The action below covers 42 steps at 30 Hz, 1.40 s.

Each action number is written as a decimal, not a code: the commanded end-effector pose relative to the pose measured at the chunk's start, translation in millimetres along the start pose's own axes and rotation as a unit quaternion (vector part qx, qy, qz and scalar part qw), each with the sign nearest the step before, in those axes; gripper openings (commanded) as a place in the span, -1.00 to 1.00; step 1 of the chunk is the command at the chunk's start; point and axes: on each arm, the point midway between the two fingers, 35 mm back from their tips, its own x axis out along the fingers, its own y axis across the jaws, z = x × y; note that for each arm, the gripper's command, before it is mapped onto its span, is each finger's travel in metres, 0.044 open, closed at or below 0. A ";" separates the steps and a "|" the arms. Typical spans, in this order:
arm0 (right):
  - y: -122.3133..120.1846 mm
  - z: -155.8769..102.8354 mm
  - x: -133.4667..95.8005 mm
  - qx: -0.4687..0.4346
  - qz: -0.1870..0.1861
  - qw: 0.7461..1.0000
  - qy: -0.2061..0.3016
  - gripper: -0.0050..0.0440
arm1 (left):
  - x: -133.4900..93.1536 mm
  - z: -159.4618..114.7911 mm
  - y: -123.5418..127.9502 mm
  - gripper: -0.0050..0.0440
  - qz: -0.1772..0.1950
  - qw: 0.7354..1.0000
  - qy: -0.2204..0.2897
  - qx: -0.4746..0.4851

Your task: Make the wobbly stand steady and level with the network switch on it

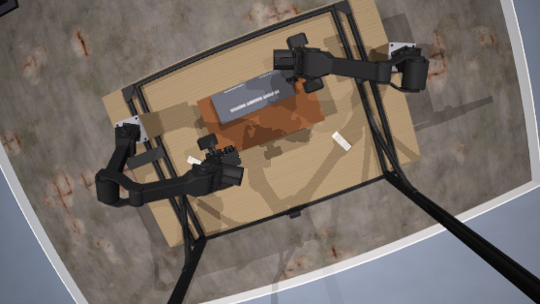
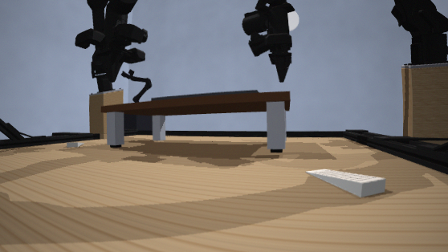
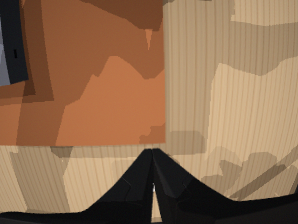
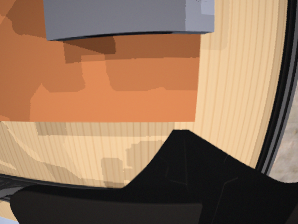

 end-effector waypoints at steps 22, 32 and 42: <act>0.6 -0.2 0.2 -0.001 0.002 1.000 0.001 -0.80 | 0.0 0.0 0.0 -0.80 0.000 1.000 0.000 0.000; 0.6 -0.2 0.2 -0.001 0.002 1.000 0.001 -0.80 | 0.0 0.0 0.0 -0.80 0.000 1.000 0.000 0.000; -15.0 69.3 -57.4 -0.019 -0.066 0.986 -0.154 -0.80 | 0.0 0.0 0.0 -0.80 0.000 1.000 0.000 0.000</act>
